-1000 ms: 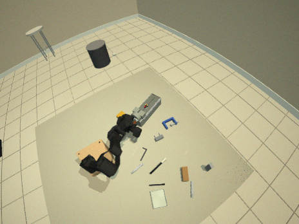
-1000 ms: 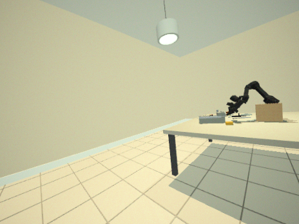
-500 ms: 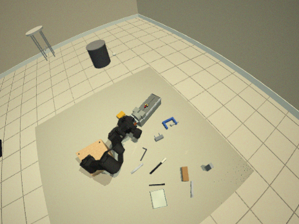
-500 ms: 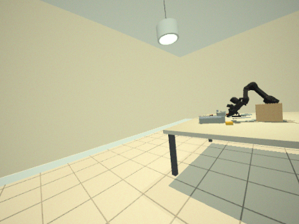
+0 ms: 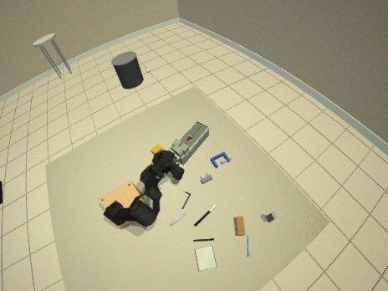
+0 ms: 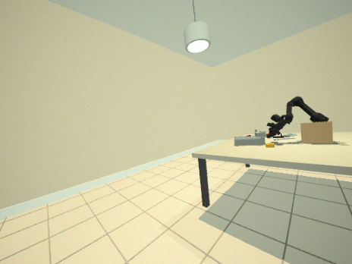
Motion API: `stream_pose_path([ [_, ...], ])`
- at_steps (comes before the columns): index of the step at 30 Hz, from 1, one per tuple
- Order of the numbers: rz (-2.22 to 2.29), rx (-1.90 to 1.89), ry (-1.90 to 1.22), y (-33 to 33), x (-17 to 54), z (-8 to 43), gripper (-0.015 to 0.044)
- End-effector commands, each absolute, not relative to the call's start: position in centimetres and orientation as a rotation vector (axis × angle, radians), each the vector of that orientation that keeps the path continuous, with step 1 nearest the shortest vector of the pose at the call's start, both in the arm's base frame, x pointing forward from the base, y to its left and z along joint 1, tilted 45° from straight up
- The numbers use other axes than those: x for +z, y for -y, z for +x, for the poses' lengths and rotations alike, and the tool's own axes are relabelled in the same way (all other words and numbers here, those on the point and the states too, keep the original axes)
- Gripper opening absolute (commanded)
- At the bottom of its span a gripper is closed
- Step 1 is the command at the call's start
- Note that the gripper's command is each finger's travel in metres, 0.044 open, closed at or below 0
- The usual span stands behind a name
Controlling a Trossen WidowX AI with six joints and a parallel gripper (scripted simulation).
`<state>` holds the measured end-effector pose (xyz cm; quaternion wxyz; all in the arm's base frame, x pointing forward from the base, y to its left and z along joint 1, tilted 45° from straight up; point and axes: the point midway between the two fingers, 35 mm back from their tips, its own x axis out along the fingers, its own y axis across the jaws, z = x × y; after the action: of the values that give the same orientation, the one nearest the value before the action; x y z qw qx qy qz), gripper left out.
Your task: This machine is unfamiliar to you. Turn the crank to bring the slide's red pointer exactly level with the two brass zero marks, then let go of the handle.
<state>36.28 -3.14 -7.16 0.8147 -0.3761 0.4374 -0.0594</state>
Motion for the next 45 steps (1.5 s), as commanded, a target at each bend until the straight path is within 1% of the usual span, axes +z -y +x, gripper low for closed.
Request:
stream_pose_path([
  [1, -0.801, -0.128, -0.932, 3.1, -7.1, 36.3, 0.0236],
  [9, -0.801, -0.128, -0.932, 3.1, -7.1, 36.3, 0.044],
  [24, -0.799, -0.125, -0.933, -0.8, -3.3, 37.0, 0.044],
  [36, -0.799, -0.115, -0.937, -7.2, 3.1, 38.0, 0.044],
  [39, -0.797, -0.12, -0.938, -7.4, 3.2, 38.2, 0.044],
  [45, -0.775, -0.167, -0.951, -8.0, 2.9, 40.5, 0.044],
])
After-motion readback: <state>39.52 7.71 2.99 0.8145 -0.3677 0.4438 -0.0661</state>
